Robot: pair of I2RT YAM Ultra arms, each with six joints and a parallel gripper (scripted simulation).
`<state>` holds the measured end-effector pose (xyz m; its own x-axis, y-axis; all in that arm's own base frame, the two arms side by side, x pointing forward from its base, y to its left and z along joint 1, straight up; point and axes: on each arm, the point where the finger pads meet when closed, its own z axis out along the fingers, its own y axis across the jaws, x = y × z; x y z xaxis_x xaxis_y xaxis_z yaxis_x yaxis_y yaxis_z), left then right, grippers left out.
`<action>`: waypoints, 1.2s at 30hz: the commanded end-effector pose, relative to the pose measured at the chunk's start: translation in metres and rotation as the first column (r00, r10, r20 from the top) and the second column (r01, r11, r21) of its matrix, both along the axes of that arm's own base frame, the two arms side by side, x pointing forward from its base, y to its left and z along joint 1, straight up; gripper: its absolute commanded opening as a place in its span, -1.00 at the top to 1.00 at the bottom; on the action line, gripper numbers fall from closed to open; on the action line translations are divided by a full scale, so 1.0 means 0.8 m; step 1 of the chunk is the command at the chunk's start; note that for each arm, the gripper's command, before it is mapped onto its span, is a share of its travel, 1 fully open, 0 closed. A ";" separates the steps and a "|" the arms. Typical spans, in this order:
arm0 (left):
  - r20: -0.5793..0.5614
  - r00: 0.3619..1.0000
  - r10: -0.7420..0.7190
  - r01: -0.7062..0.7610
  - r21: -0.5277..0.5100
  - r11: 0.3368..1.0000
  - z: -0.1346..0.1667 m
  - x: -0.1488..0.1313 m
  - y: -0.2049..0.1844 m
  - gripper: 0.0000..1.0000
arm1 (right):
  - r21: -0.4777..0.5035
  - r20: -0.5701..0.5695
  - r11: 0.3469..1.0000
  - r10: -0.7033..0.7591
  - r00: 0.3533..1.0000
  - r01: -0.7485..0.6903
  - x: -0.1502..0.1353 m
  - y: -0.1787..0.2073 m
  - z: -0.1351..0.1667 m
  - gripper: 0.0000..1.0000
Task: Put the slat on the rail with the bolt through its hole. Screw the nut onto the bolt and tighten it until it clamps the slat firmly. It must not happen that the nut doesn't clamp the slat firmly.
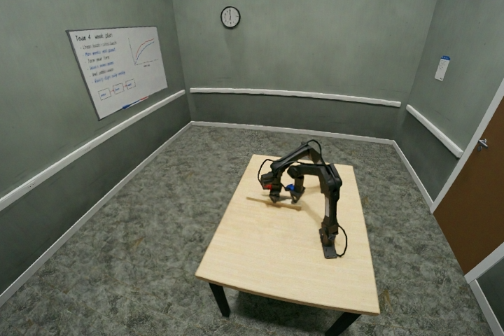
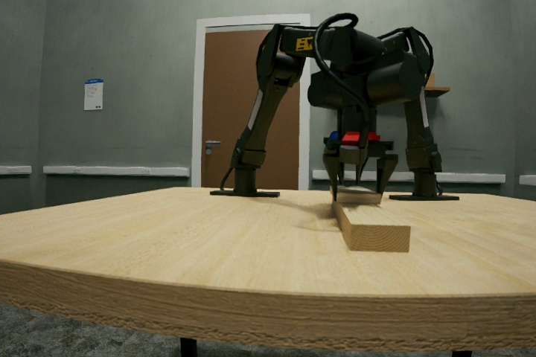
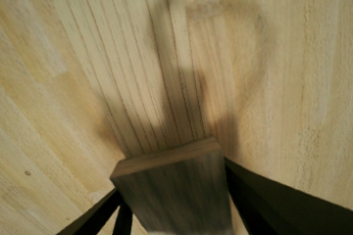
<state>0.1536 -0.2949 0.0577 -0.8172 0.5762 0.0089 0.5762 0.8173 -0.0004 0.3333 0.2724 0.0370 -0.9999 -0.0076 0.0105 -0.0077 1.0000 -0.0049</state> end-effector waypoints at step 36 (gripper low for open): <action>0.013 0.737 0.675 -0.675 -0.016 0.737 0.015 0.003 -0.008 0.32 | 0.011 0.014 1.000 0.000 1.000 0.000 0.002 0.002 0.008 -0.45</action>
